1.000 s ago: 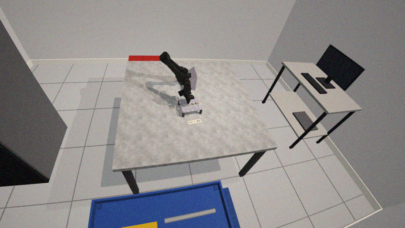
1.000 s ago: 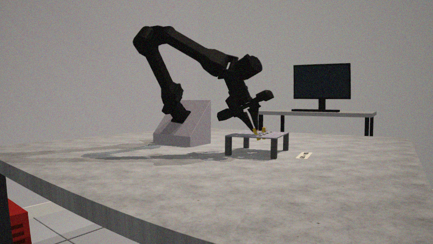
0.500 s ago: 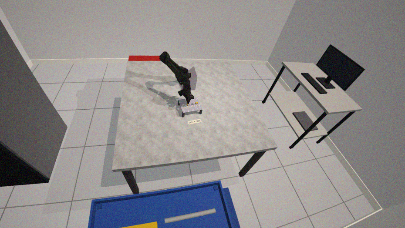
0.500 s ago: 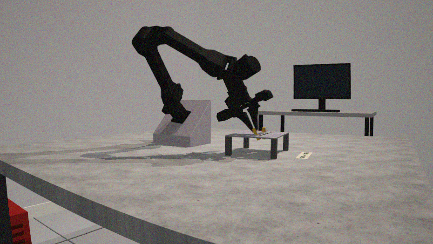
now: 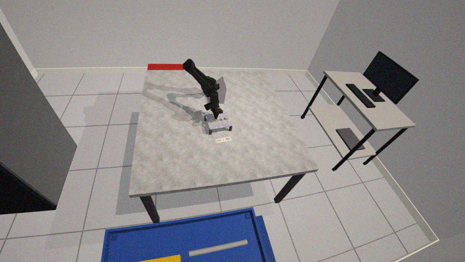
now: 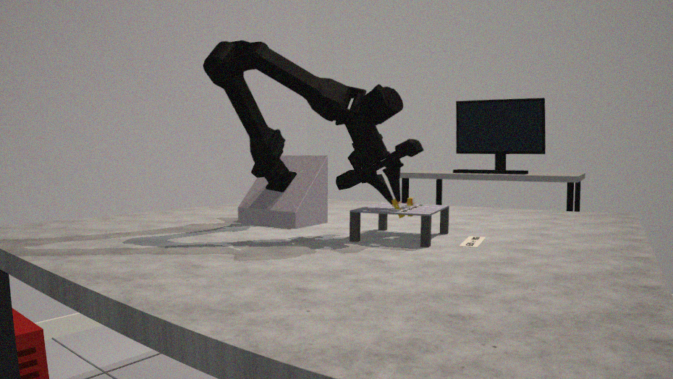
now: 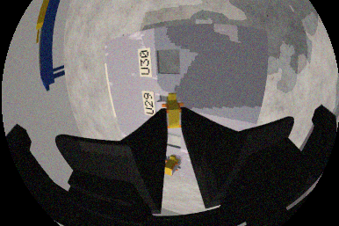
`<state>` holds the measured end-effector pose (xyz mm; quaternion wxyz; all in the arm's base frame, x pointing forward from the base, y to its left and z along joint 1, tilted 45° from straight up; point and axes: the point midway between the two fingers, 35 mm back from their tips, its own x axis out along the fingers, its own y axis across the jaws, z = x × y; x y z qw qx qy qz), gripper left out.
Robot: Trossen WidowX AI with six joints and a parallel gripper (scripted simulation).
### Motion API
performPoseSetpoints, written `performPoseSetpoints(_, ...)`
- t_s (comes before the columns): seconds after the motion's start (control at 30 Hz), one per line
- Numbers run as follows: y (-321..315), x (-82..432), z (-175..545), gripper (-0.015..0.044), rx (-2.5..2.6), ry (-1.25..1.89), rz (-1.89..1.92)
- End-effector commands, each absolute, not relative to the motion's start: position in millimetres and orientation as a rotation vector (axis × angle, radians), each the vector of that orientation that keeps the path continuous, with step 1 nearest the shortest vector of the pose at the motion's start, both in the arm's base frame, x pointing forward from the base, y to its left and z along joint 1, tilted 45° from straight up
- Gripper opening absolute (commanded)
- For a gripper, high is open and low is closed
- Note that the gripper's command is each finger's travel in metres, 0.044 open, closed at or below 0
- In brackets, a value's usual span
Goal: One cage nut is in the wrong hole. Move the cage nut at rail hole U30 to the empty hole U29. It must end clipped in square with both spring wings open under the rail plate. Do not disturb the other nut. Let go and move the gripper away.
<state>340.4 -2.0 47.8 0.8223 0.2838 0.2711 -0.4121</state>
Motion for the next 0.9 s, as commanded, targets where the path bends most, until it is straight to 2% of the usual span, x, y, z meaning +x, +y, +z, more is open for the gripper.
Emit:
performPoseSetpoints(0.0, -1.8, 339.4, 46.6, 0.0027, 0.602, 0.583, -0.871)
performPoseSetpoints(0.87, -2.7, 338.1, 46.3, 0.0027, 0.603, 0.581, -0.865)
